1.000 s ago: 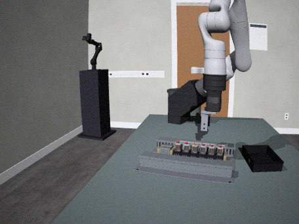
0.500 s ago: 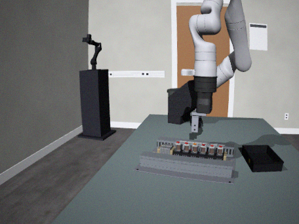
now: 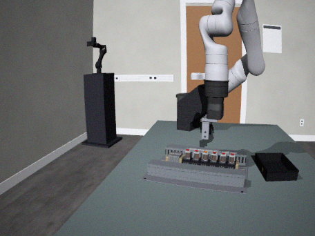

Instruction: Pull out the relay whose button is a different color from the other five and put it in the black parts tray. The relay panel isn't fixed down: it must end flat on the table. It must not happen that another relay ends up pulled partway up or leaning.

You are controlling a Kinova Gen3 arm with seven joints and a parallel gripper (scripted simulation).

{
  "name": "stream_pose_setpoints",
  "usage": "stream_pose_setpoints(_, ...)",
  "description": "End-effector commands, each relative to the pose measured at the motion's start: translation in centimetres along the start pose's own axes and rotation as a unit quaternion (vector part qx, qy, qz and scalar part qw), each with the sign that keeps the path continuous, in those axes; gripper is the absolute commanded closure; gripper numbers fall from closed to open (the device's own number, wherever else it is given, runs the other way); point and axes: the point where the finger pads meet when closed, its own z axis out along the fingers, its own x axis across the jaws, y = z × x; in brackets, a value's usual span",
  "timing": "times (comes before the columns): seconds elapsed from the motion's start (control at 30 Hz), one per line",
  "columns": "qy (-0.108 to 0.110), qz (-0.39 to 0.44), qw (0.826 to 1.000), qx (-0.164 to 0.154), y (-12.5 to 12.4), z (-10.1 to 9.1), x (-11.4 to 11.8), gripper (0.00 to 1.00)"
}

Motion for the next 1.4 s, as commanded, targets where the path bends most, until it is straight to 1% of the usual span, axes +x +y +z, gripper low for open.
stream_pose_setpoints(0.0, -0.001, 0.0, 1.0, 0.0, 0.0, -0.1, 0.0, 0.02)
stream_pose_setpoints(0.67, -0.001, 0.0, 1.0, 0.0, 0.0, 0.1, -0.1, 0.02)
stream_pose_setpoints(0.8, -0.001, 0.0, 1.0, 0.0, 0.0, 0.9, -0.1, 0.02)
stream_pose_setpoints(1.13, -0.001, 0.0, 1.0, 0.0, -0.1, 3.7, -0.1, 0.02)
stream_pose_setpoints(1.37, -0.001, 0.0, 1.0, 0.0, -0.1, 4.2, -0.1, 0.02)
